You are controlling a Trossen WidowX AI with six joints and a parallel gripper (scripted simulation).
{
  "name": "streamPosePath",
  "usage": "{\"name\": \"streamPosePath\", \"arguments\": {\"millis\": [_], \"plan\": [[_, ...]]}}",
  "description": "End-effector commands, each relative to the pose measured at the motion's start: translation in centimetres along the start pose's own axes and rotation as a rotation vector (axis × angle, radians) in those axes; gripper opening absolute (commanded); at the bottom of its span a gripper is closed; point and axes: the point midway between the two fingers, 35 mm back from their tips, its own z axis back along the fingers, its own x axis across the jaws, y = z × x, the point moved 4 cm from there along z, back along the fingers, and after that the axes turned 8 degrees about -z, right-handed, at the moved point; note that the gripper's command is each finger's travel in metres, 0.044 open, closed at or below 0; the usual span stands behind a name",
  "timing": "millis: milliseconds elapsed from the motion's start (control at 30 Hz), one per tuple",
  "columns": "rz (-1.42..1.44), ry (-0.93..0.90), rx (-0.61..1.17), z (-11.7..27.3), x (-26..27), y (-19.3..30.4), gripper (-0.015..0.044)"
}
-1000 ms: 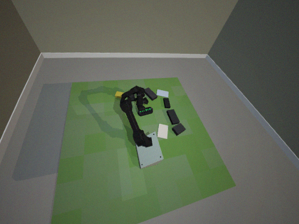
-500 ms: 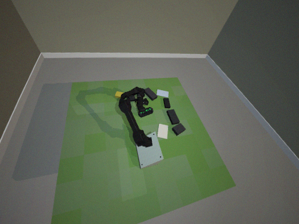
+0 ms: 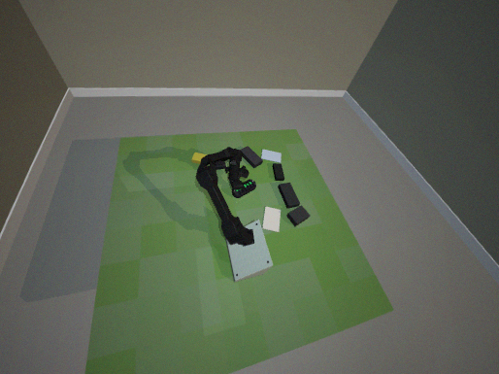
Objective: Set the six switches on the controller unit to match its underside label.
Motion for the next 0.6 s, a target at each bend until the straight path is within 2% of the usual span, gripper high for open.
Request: {"name": "streamPosePath", "arguments": {"millis": [0, 567], "plan": [[-0.011, 0.023, -0.002, -0.64, -0.96, -0.3, 0.0], [-0.011, 0.023, -0.002, -0.77, -1.38, -0.34, 0.0]]}}
